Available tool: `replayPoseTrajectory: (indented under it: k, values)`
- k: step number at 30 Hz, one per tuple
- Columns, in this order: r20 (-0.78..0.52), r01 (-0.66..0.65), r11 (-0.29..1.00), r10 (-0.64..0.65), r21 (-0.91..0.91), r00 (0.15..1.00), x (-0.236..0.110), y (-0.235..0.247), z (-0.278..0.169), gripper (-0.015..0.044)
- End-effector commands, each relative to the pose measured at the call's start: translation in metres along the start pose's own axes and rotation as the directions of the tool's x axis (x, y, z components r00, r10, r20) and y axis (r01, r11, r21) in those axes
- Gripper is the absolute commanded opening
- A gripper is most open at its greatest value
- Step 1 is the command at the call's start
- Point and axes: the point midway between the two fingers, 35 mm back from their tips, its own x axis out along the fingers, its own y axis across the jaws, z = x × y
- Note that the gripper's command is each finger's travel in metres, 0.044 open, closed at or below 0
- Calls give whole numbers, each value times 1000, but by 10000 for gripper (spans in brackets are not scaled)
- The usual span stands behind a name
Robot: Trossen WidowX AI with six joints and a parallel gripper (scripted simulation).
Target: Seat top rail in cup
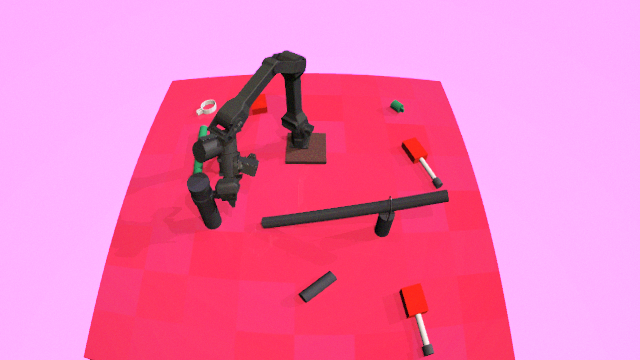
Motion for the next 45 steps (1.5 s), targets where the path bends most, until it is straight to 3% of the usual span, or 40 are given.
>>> replayPoseTrajectory:
  k: [1,18,41,45]
  values:
    - [-22,-2,1000,3,30,1000,1,-2,-1,0]
    - [-86,5,990,7,141,996,7,-12,-2,0]
    - [-68,4,994,4,110,998,6,-10,-1,0]
    - [-68,4,994,4,110,998,6,-10,-1,105]
